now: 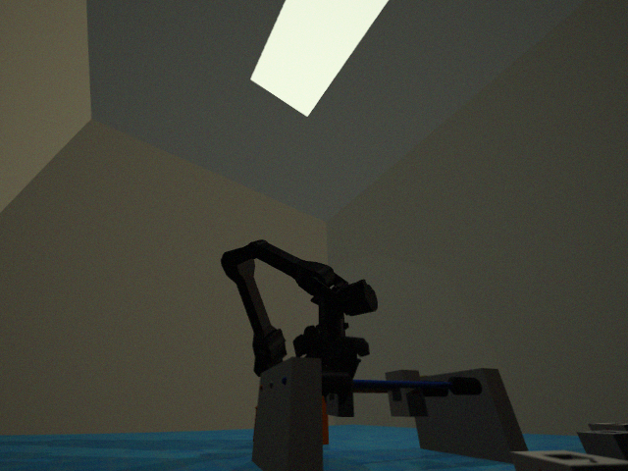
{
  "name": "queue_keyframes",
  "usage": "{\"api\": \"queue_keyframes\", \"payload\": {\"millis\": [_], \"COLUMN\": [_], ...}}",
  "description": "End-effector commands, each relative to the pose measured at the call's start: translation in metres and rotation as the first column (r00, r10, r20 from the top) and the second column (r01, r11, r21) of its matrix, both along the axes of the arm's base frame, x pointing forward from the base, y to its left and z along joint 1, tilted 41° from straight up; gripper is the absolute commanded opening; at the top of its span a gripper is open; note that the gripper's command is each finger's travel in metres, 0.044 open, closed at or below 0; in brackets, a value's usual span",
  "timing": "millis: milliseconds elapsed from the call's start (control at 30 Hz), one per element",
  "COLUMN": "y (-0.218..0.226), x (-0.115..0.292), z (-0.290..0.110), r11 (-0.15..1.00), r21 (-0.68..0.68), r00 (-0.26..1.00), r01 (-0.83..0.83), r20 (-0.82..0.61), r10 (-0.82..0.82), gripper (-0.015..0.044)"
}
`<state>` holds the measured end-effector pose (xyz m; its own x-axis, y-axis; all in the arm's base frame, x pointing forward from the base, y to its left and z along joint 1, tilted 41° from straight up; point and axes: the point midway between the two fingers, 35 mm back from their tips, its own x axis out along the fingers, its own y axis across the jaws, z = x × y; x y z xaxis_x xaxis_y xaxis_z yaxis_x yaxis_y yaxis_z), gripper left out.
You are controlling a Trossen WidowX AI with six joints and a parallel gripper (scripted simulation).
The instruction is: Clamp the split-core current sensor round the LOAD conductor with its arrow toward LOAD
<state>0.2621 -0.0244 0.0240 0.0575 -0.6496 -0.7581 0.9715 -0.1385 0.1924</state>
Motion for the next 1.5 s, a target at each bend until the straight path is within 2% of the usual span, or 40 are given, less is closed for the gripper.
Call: {"api": "queue_keyframes", "payload": {"millis": [0, 433, 800, 1467], "y": [-0.0003, -0.0034, -0.0005, -0.0005], "x": [-0.0013, -0.0008, -0.0003, -0.0003], "z": [0.0004, -0.0035, -0.0009, -0.0009], "r11": [0.999, 0.999, 0.999, 0.999], "r21": [-0.015, -0.015, -0.011, -0.011], "r00": [0.999, 0.999, 0.999, 0.999], "r01": [-0.03, -0.032, -0.033, -0.033], "r20": [0.029, 0.034, 0.035, 0.035], "r10": [0.031, 0.033, 0.034, 0.034], "gripper": [0.0, 0.0, 0.0276, 0.0276]}}
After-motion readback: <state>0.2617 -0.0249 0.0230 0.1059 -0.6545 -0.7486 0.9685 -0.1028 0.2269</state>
